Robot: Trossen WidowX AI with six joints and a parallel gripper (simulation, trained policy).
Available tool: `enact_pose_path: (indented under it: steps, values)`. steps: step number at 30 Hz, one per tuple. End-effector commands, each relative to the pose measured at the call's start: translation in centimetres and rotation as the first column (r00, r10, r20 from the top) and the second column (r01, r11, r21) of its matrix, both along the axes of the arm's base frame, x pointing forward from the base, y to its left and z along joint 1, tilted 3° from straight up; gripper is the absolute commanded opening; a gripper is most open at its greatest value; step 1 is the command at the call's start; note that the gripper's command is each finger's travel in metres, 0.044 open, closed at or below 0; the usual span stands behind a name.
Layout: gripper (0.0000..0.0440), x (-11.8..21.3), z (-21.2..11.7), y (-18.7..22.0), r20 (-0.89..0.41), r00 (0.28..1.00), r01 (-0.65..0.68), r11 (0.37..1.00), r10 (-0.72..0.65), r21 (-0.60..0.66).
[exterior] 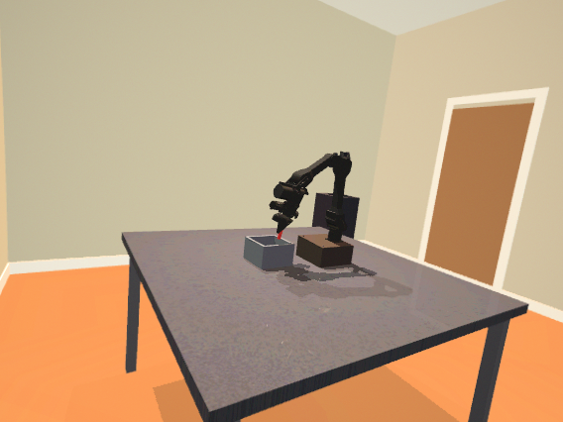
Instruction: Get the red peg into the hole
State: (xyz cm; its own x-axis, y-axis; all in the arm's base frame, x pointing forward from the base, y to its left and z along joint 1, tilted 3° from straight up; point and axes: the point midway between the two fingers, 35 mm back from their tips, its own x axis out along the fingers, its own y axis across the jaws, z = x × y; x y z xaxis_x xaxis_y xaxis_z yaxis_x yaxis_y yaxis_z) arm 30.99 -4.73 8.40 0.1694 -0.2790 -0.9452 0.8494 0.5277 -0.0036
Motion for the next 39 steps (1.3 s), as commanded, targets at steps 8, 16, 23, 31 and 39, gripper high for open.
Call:
enact_pose_path:
  steps: [8,16,23,31,39]
  values:
    - [0.0001,1.4,-1.6,-3.0,-0.007,0.999,0.044,0.998,-0.044,0.036]
    - [0.0005,1.9,-3.9,-4.0,-0.031,0.998,0.056,0.997,-0.054,0.062]
    - [0.0145,1.9,-5.9,-4.7,-0.072,0.997,0.03,0.997,-0.026,0.066]
    - [0.0285,3.7,-6.2,-6.1,-0.076,0.997,0.003,0.999,0.0,0.045]
    - [0.0435,6.0,-5.6,-8.1,-0.044,0.999,-0.015,1.0,0.015,0.008]
